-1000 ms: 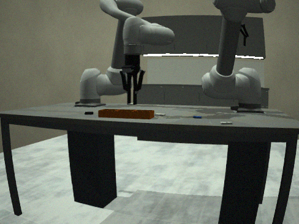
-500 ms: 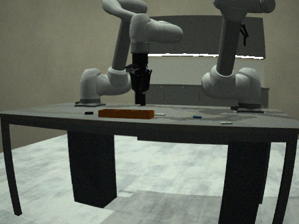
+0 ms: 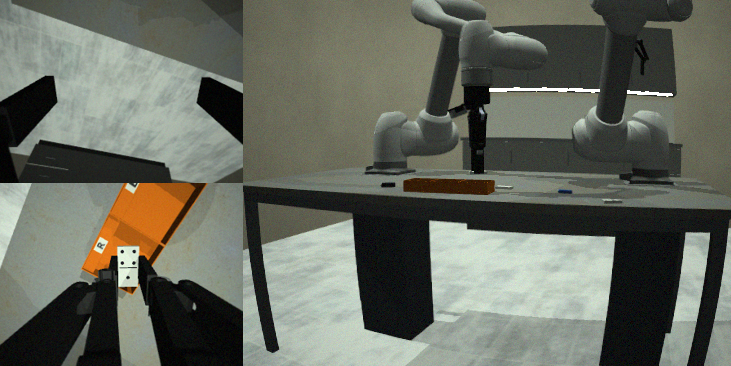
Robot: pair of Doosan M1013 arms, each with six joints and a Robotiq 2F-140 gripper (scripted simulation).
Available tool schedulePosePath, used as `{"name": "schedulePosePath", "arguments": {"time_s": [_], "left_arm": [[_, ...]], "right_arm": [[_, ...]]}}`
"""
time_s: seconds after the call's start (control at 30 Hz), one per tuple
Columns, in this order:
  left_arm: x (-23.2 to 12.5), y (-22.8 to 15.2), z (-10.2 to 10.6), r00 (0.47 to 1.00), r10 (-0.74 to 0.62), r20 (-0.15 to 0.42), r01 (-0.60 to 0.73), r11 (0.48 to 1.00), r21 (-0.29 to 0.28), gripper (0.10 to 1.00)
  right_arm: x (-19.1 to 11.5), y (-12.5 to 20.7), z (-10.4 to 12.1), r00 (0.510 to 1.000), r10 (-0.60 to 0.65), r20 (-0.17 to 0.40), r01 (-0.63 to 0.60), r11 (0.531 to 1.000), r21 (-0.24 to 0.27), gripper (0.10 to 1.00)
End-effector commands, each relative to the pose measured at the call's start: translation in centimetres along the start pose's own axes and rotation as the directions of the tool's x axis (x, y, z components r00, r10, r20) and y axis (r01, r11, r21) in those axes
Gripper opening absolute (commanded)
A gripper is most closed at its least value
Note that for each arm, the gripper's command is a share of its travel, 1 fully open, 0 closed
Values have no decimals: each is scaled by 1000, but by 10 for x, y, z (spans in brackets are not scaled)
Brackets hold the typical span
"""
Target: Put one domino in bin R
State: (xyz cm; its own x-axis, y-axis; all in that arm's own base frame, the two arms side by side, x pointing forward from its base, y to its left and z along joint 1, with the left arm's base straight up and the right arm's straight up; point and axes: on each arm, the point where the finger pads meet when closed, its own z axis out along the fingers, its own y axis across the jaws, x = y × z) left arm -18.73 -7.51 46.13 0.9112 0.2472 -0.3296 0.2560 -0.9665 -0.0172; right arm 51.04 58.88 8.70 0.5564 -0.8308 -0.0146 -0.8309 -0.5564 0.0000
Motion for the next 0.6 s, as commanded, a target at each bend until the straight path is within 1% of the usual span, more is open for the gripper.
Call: {"name": "schedulePosePath", "arguments": {"time_s": [0.0,0.03,0.07,0.17,0.33,0.57], "left_arm": [[0,0,0,1000,0,0,0,1000,0,1000],[0,0,0,1000,0,0,0,1000,0,1000],[0,0,0,1000,0,0,0,1000,0,1000],[0,0,0,1000,0,0,0,1000,0,1000],[0,0,0,1000,0,0,0,1000,0,1000],[0,0,0,1000,0,0,0,1000,0,1000]], "right_arm": [[0,-1,-1,993,115,-6,-115,993,3,213],[0,-1,-1,993,115,-6,-115,993,3,213],[0,-1,-1,973,231,-7,-231,973,4,213],[0,-1,-1,952,307,-5,-307,952,4,213],[0,-1,-1,867,497,-10,-497,867,8,213],[0,-1,-1,863,506,-11,-506,863,8,213]]}}
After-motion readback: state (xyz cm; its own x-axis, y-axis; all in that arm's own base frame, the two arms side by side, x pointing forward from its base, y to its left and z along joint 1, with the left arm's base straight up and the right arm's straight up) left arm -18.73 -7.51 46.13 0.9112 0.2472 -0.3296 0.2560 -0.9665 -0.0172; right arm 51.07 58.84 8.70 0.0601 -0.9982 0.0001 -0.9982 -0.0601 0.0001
